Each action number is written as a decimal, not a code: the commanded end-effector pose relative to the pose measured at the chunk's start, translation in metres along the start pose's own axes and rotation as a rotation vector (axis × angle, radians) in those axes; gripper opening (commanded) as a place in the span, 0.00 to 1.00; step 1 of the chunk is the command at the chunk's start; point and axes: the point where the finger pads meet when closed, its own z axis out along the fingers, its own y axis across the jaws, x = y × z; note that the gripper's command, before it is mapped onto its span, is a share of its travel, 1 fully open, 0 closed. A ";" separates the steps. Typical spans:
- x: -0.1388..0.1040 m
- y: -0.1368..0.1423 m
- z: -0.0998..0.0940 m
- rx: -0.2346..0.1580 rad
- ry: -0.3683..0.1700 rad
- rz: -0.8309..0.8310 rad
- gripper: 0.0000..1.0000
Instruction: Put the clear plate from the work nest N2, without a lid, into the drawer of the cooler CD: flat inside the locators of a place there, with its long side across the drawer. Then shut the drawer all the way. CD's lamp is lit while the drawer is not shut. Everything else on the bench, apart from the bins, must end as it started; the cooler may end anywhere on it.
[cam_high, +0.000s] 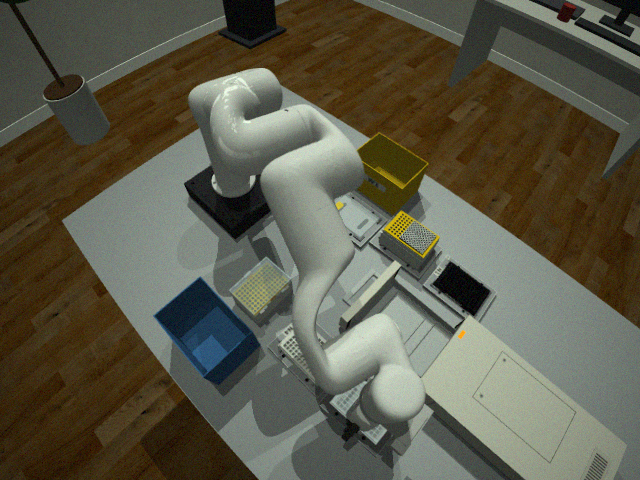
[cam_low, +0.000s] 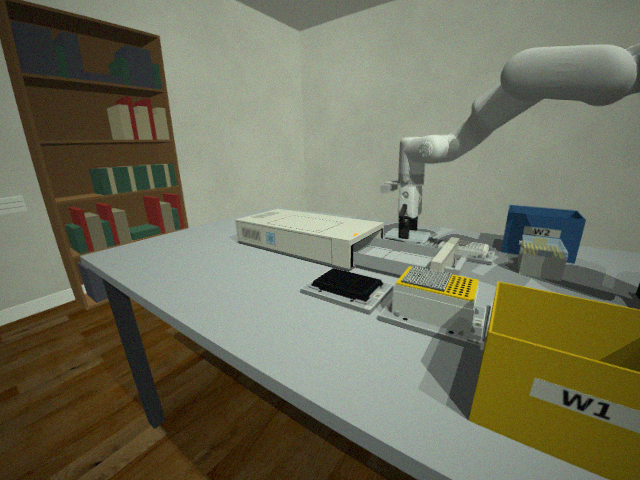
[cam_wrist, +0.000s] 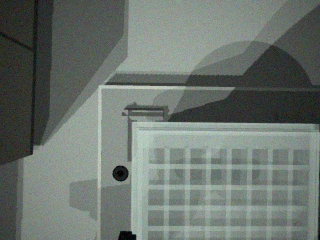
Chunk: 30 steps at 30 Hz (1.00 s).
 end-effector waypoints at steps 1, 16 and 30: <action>0.001 0.001 -0.005 0.014 0.010 0.000 0.00; 0.001 0.001 -0.014 0.014 0.010 0.000 0.00; 0.001 0.001 -0.020 0.014 0.010 0.000 0.00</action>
